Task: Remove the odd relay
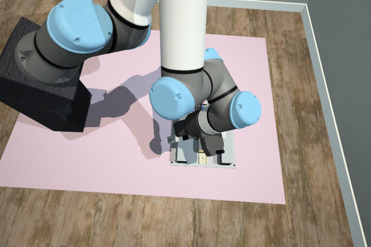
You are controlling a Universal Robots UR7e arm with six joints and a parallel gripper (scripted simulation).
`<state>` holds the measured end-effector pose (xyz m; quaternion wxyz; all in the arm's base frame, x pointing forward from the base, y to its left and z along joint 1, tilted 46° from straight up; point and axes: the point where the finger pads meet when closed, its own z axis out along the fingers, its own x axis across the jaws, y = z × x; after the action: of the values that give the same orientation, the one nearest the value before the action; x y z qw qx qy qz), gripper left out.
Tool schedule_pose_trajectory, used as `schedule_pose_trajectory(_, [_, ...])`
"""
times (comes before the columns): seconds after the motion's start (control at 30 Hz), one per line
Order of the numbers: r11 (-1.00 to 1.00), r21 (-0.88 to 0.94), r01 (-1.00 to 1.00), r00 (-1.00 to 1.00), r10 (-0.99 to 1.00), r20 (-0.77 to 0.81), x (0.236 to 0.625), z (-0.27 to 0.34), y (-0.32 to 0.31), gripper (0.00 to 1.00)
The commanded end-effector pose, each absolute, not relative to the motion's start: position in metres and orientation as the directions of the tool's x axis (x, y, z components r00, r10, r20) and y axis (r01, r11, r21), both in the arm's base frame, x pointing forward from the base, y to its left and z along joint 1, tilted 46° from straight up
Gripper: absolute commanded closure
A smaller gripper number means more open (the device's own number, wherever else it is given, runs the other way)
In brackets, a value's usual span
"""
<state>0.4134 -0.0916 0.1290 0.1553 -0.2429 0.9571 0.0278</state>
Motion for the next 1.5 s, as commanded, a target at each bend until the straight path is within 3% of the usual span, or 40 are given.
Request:
schedule_pose_trajectory(0.0, [0.88, -0.023, -0.474, -0.834, -0.457, -0.311, 0.4134, 0.1293, -0.0917, 0.0])
schedule_pose_trajectory(1.47, [0.88, -0.023, -0.474, -0.834, -0.457, -0.311, 0.4134, 0.1293, -0.0917, 0.02])
